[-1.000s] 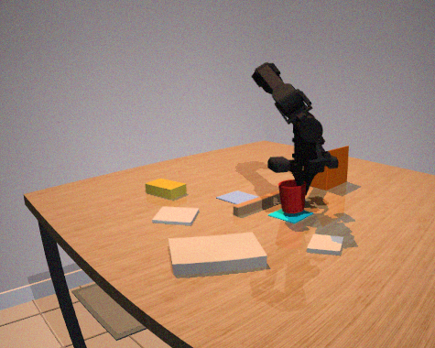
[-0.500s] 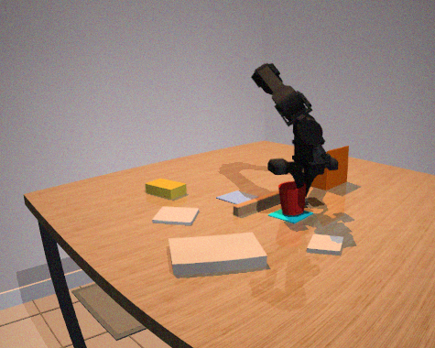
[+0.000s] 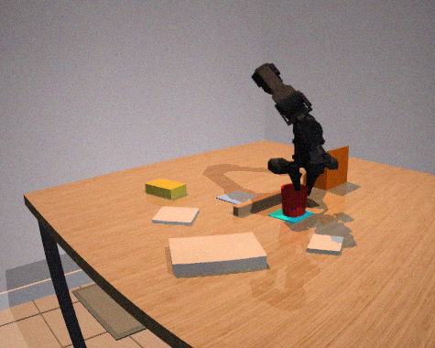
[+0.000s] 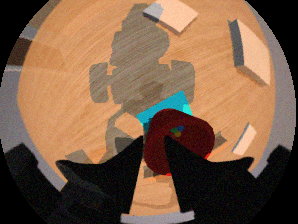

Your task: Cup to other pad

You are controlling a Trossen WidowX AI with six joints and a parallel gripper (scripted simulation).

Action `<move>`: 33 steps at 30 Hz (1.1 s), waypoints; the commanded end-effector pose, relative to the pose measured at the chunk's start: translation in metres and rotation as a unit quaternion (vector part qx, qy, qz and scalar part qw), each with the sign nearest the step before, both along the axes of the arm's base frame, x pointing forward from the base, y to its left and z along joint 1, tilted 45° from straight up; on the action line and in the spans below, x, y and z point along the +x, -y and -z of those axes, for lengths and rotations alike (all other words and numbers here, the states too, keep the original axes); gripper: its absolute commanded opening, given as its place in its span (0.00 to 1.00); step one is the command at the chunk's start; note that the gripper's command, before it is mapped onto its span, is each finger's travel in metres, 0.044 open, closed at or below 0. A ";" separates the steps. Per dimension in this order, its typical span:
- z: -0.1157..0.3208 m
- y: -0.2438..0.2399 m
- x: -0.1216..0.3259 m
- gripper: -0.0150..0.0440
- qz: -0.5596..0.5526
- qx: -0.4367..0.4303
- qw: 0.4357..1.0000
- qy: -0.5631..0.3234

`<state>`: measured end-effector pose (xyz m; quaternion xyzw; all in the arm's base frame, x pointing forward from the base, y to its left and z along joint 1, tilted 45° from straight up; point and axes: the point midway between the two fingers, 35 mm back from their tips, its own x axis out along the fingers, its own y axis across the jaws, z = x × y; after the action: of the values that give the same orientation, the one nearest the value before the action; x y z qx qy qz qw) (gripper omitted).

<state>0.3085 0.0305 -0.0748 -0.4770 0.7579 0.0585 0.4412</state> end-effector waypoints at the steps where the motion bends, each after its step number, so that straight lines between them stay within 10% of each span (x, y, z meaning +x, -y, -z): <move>1: -0.002 -0.002 0.001 0.47 0.001 0.000 1.000 0.000; 33: -0.031 -0.031 0.009 0.47 0.000 0.000 1.000 -0.002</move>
<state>0.3167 0.0591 -0.0459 -0.4798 0.7576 0.0612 0.4381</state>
